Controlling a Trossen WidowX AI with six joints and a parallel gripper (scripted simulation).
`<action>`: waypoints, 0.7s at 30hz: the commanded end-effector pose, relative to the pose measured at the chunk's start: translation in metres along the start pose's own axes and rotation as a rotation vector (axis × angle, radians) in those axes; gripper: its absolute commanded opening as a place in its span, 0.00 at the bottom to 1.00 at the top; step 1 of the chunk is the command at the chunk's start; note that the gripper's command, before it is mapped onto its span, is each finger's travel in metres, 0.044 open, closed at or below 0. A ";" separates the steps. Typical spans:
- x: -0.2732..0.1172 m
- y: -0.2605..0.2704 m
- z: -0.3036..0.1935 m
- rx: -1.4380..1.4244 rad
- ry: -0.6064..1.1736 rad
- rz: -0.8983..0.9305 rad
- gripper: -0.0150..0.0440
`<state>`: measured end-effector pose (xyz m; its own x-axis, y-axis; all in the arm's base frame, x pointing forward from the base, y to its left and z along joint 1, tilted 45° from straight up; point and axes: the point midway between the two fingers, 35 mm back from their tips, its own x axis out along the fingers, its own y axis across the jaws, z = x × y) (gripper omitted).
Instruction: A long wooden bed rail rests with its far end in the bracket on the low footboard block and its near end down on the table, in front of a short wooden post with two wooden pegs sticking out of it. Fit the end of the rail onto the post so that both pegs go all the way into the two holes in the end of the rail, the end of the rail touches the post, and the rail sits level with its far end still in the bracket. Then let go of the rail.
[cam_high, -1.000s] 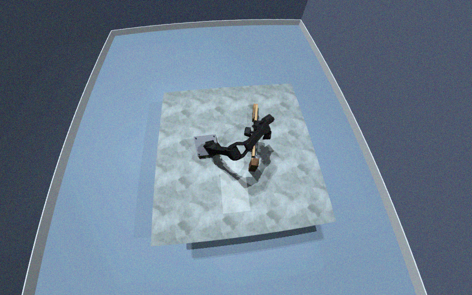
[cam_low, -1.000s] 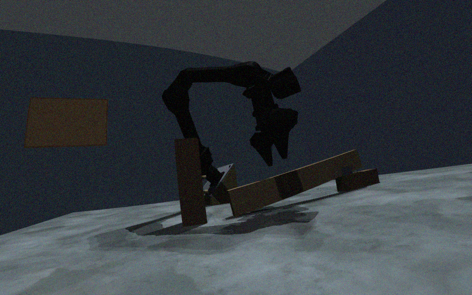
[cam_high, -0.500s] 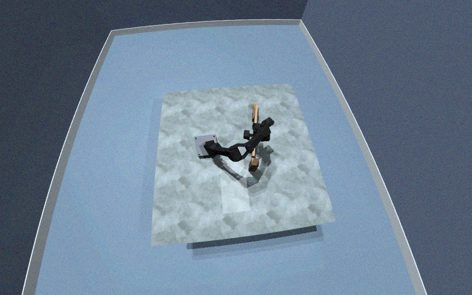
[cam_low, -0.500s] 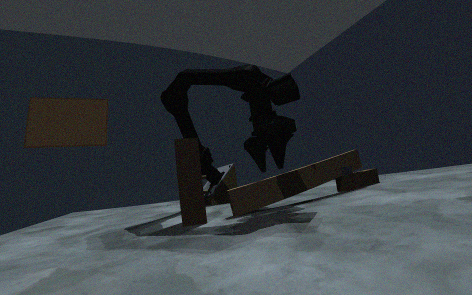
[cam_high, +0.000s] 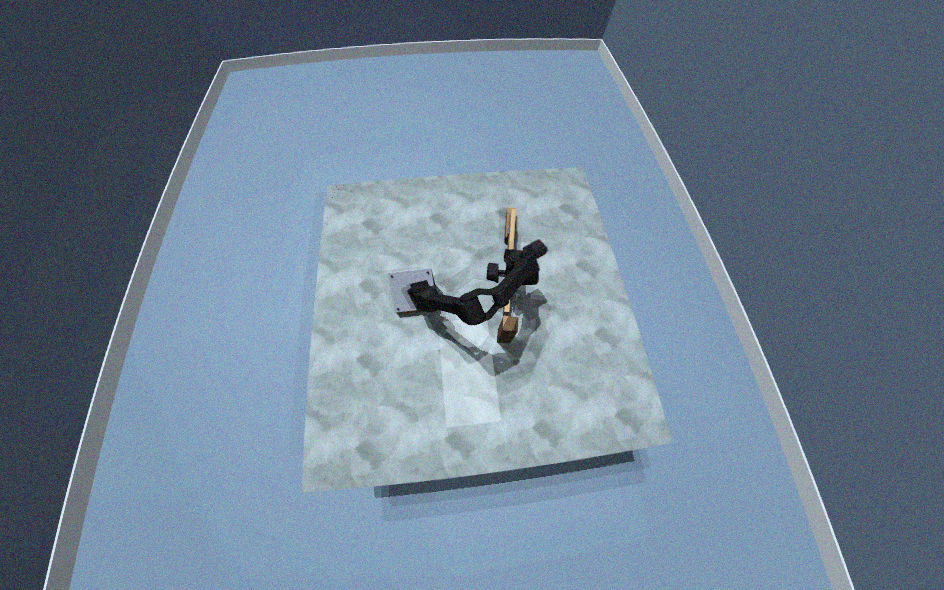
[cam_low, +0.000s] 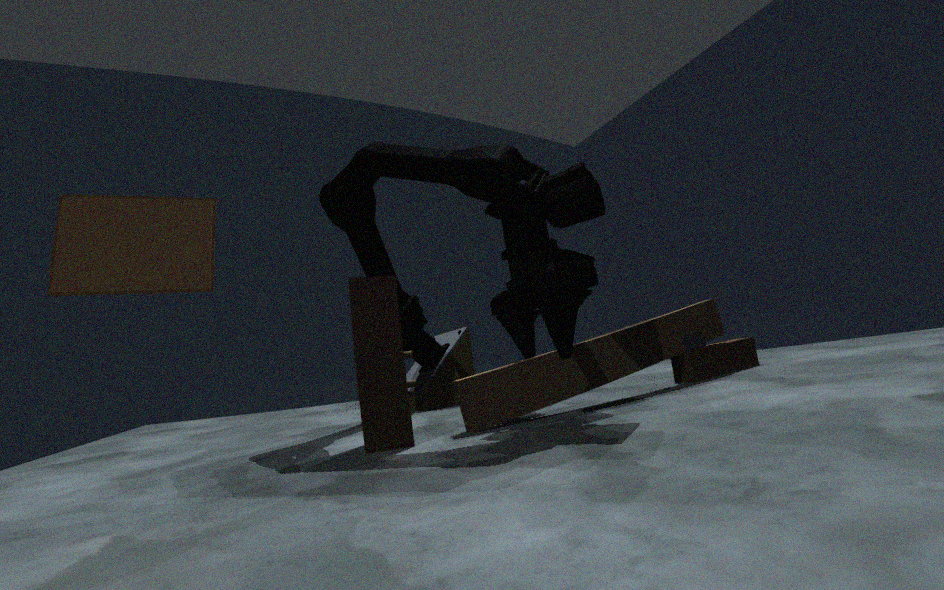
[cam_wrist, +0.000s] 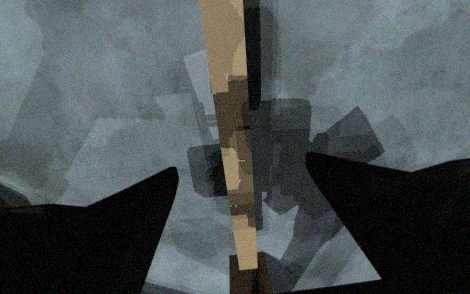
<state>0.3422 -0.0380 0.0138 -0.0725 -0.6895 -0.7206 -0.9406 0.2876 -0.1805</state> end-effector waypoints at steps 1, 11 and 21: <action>0.008 0.001 -0.001 -0.005 0.006 -0.001 1.00; 0.024 0.001 -0.001 -0.005 0.008 -0.001 1.00; 0.040 0.003 -0.003 -0.005 0.010 -0.001 1.00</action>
<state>0.3381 -0.0616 -0.0096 -0.0724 -0.6915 -0.7187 -0.9405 0.2872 -0.1815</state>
